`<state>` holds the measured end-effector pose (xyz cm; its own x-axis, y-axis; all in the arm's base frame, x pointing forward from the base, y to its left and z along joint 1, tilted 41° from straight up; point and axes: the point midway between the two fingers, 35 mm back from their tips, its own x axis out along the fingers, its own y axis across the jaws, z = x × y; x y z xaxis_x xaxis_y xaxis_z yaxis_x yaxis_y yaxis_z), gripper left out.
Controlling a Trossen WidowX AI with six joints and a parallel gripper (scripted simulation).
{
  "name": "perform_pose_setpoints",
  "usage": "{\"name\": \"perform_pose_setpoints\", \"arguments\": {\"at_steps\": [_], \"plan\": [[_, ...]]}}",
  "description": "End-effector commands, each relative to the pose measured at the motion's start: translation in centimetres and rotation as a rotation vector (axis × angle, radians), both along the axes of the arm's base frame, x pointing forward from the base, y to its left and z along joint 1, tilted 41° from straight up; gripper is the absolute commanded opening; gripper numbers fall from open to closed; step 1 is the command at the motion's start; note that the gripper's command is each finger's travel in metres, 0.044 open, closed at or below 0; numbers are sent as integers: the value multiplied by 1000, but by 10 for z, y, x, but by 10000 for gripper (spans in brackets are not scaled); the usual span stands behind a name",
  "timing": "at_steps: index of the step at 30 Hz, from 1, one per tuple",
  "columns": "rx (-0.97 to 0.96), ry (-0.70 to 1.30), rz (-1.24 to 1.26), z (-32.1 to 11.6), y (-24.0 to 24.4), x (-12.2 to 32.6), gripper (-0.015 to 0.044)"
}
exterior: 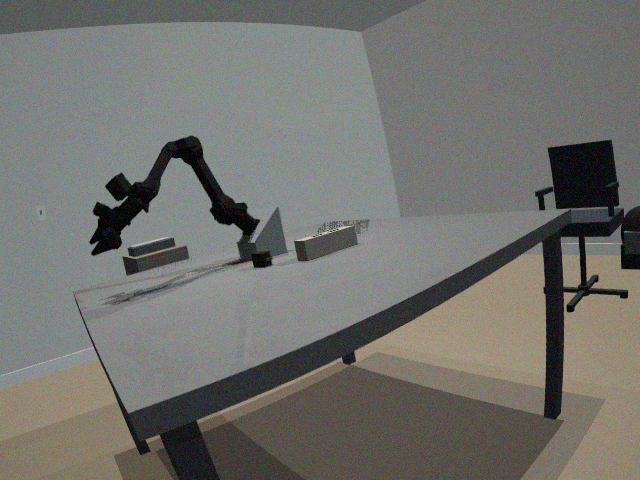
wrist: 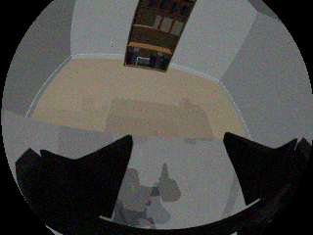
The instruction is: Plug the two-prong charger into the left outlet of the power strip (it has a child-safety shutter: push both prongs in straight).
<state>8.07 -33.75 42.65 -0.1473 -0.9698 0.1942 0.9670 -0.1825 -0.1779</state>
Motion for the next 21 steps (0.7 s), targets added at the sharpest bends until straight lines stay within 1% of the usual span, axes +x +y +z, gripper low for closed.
{"name": "perform_pose_setpoints", "arguments": {"at_steps": [1,11,21], "plan": [[80,27,51,-24,-3,22,440],[232,103,169,-70,1,71,440],[375,199,279,-116,18,116,440]]}}
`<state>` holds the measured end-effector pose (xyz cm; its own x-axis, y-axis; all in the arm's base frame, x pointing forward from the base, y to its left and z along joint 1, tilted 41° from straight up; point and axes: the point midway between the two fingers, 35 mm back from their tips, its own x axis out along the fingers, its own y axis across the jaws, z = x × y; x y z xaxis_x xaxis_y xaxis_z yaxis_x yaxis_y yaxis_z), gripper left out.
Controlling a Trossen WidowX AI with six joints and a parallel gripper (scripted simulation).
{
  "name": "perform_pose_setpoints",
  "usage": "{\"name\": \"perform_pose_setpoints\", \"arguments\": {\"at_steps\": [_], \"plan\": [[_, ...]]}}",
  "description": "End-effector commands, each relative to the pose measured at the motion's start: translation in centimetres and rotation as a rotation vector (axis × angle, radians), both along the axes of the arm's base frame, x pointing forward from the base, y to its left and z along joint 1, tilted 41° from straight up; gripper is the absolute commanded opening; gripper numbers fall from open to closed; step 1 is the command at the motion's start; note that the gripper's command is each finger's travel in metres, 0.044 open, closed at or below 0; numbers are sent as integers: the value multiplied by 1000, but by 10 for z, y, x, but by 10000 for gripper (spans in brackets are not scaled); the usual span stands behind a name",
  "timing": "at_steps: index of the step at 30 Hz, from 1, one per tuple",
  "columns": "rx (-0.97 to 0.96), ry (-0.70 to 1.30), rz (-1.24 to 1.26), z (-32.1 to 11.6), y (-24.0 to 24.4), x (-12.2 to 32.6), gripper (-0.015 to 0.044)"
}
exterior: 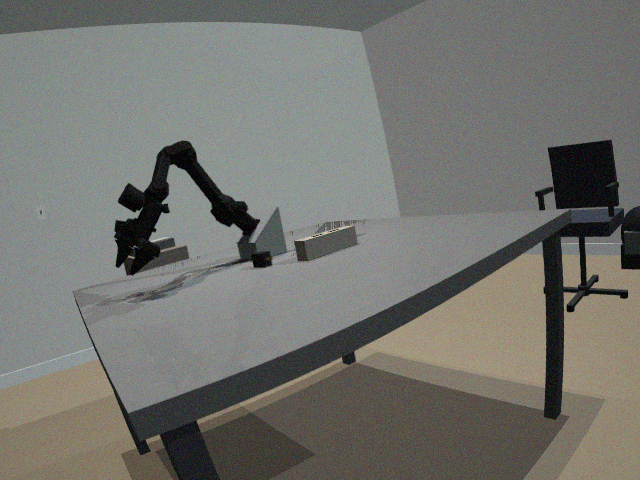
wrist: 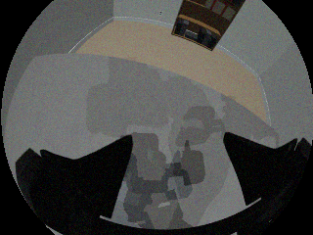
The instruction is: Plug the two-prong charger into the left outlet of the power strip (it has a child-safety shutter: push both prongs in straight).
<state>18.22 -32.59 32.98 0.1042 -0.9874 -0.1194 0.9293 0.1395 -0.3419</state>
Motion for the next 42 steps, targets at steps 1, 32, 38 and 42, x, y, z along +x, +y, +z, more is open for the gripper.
{"name": "perform_pose_setpoints", "arguments": {"at_steps": [1,32,38,42], "plan": [[67,48,44,-24,9,18,440],[395,462,359,-152,114,97,440],[438,562,410,-173,138,101,440],[463,632,442,-186,154,102,440]]}}
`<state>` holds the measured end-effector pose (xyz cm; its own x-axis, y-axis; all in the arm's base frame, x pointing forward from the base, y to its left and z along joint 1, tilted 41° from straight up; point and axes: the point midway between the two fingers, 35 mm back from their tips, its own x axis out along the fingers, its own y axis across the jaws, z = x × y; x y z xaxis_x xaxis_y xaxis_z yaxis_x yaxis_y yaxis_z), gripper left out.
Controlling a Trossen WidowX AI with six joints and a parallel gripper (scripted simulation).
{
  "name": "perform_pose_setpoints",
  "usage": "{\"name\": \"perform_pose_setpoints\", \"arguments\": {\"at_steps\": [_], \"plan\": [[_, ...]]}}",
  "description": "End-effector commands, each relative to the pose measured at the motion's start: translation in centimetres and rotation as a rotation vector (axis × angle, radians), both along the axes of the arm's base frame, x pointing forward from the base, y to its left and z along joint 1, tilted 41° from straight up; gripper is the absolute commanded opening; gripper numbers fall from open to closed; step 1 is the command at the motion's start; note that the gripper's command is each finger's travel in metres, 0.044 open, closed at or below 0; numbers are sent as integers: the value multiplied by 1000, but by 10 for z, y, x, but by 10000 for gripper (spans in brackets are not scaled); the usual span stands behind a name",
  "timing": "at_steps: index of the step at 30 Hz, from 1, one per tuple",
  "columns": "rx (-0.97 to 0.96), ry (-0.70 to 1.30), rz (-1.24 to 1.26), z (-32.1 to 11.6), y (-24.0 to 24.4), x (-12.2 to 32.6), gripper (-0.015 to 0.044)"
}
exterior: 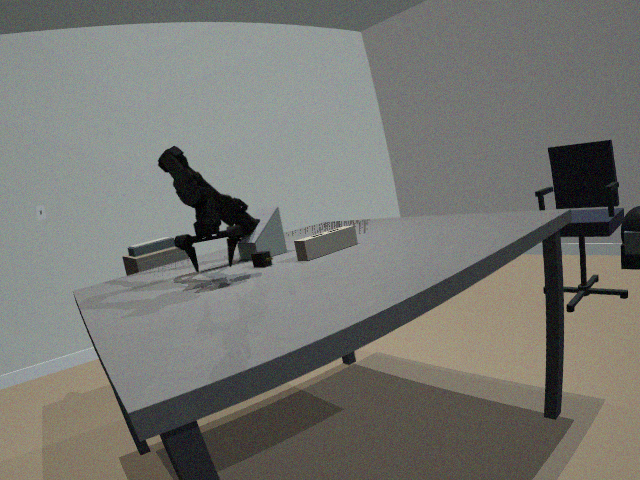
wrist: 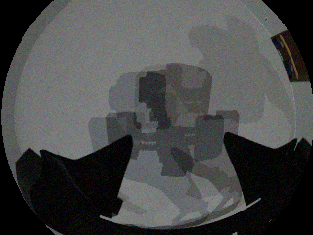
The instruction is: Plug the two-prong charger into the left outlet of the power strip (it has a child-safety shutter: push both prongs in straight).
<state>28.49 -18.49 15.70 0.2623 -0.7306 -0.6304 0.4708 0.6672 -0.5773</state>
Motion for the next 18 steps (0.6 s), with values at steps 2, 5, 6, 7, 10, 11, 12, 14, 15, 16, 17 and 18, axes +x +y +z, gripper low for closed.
{"name": "perform_pose_setpoints", "arguments": {"at_steps": [2,5,6,7,10,11,12,14,15,16,17,18], "plan": [[27,95,49,-19,21,-1,440],[39,146,79,-28,33,-2,440],[42,163,89,-30,37,-2,440],[45,180,99,-33,41,-3,440],[52,230,128,-41,52,-5,440],[55,247,138,-43,55,-6,440],[56,263,148,-45,59,-7,440],[59,297,167,-50,66,-9,440],[60,314,177,-52,69,-10,440],[61,331,186,-54,73,-11,440],[62,348,196,-56,76,-13,440],[62,365,205,-58,80,-14,440]]}}
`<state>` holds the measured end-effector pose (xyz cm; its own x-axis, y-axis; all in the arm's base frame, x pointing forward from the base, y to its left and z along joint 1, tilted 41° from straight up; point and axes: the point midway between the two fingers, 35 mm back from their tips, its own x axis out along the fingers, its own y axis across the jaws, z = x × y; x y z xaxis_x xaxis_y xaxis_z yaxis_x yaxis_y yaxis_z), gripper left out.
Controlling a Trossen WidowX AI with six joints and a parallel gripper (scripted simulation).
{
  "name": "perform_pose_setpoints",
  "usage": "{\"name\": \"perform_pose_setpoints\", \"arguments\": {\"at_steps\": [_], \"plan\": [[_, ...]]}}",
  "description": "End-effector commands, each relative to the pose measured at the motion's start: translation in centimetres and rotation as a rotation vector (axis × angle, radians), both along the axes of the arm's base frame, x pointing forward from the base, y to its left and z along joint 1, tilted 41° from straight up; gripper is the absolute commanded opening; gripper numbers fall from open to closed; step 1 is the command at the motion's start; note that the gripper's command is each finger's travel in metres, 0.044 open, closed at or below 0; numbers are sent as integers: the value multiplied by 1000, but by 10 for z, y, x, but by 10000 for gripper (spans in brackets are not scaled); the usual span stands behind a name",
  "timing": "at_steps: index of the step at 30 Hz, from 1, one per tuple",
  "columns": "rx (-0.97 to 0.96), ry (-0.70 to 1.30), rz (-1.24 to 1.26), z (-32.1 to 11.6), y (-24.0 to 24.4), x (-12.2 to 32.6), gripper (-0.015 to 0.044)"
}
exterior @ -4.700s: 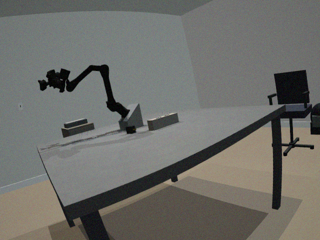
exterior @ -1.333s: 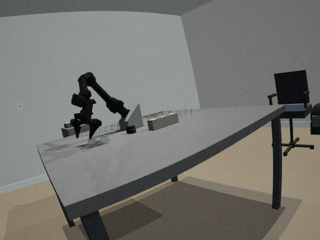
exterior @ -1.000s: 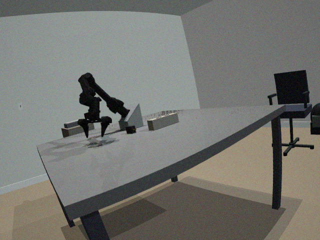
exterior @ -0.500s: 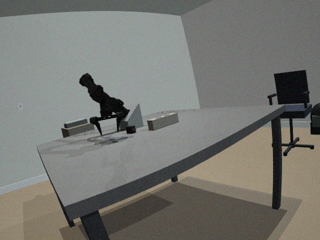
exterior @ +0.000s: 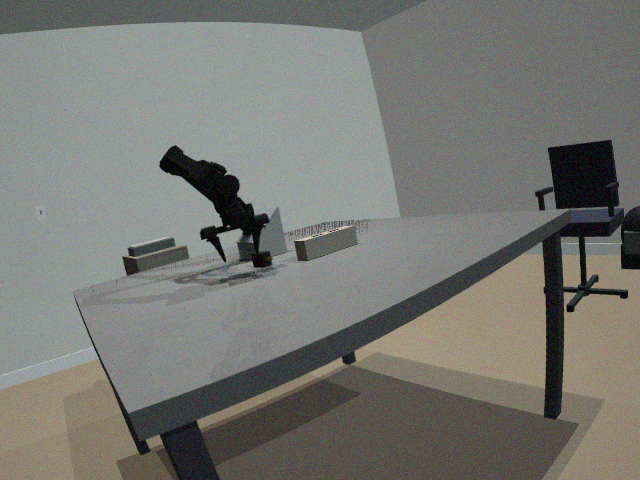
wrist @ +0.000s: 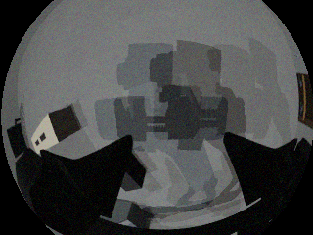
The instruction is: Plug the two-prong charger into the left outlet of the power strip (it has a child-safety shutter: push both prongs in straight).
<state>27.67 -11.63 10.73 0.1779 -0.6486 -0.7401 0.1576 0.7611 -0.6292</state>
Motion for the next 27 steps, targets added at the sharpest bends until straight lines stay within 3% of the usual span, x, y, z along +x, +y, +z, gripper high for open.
{"name": "perform_pose_setpoints", "arguments": {"at_steps": [1,27], "plan": [[0,79,38,-11,14,-7,440],[-63,452,258,-39,74,-53,440]]}}
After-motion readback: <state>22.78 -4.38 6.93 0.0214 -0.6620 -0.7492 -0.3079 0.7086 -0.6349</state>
